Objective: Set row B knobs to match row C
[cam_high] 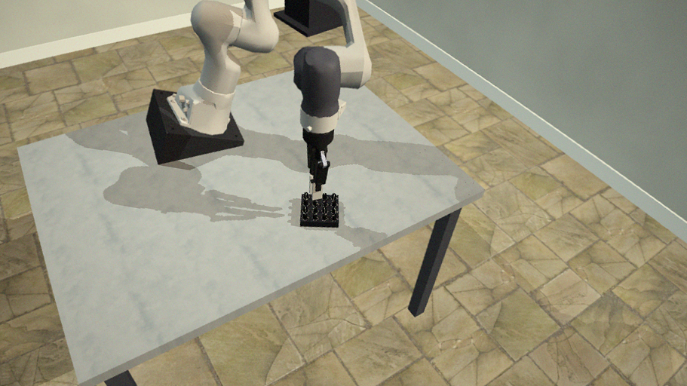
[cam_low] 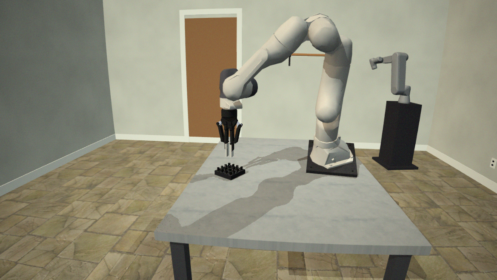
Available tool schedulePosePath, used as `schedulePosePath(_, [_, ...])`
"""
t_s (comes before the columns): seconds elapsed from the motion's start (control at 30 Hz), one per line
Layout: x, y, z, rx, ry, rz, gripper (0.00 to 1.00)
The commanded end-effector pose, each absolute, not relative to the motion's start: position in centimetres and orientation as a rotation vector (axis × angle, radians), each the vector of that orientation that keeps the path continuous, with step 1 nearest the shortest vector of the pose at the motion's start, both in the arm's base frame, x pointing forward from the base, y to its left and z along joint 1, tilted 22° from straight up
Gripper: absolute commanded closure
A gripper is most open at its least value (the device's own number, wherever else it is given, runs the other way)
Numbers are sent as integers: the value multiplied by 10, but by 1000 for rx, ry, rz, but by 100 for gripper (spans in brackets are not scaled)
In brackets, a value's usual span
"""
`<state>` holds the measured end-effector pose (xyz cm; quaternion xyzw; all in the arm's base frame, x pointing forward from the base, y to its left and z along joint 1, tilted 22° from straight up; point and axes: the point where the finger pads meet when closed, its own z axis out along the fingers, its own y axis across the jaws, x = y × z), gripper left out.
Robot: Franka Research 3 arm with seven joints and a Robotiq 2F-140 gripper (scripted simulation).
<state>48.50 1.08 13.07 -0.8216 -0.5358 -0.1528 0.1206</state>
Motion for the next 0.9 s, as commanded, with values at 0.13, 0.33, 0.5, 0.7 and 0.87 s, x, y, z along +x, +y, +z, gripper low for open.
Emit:
schedulePosePath(0.13, [485,11,130,-2401,-1560,-440,88])
schedulePosePath(0.33, [485,12,128,-2401,-1560,-440,88])
schedulePosePath(0.5, [485,13,126,-2401,-1560,-440,88])
schedulePosePath(0.7, [486,15,120,-2401,-1560,-440,88])
schedulePosePath(0.87, [487,18,114,-2401,-1560,-440,88])
